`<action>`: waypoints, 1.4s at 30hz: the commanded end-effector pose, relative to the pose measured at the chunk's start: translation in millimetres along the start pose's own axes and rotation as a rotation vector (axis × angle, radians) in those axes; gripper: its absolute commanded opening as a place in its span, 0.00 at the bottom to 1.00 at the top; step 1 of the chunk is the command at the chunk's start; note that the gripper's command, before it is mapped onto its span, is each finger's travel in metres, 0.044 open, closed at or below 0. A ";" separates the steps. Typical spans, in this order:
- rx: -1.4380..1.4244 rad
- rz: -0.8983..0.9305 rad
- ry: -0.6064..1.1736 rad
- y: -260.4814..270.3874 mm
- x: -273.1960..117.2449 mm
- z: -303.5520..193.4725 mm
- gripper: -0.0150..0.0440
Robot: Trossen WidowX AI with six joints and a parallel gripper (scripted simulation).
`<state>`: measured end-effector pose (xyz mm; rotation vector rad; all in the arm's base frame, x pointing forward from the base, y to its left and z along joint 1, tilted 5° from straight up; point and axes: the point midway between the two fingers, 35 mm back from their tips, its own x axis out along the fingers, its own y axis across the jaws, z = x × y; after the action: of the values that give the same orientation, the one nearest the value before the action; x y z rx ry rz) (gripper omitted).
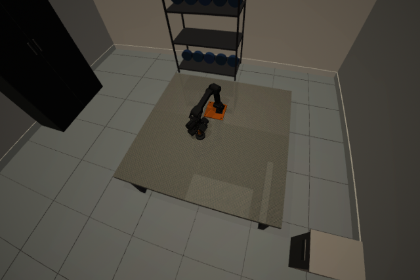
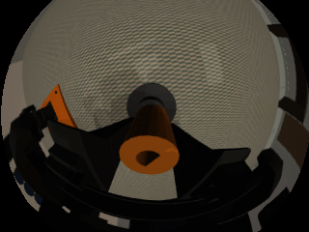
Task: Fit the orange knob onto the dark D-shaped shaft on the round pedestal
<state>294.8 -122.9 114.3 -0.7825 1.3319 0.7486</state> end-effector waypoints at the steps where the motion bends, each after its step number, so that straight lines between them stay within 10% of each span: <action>1: -0.004 -0.001 -0.003 -0.2 0.3 0.5 0.25; 42: -0.214 -0.001 -0.003 -0.7 -4.3 0.5 0.25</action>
<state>292.4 -122.1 115.1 -0.9443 1.2695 0.9013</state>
